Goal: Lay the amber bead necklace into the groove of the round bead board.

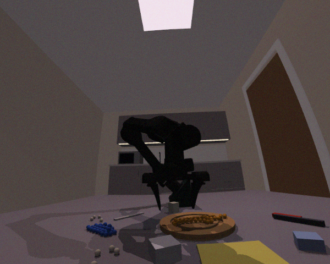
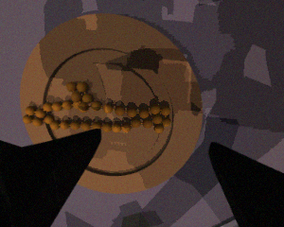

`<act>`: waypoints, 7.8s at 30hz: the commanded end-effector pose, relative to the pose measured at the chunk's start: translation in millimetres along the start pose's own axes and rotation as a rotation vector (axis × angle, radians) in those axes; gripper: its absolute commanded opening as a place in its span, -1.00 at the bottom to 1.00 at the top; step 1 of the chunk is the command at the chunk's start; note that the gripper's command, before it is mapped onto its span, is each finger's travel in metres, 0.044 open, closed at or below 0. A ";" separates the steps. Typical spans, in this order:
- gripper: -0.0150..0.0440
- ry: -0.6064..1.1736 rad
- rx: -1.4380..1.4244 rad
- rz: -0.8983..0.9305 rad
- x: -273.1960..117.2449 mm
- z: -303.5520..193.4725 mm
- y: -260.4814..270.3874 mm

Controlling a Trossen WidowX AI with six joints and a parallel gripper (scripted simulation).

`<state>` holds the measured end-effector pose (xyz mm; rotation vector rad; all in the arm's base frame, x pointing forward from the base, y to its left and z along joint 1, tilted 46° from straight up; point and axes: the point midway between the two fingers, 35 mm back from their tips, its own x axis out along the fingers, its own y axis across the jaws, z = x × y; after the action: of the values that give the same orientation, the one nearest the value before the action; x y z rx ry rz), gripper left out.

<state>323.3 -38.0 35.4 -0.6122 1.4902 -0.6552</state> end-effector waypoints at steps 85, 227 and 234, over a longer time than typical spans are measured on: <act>-0.49 -0.006 -0.980 0.007 25.5 15.5 35.5; -0.49 -0.002 -0.990 0.002 30.0 54.8 18.6; -0.49 -0.002 -0.990 0.002 30.0 54.8 18.6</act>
<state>380.5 -45.9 3.5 -1.3458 1.7541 0.1368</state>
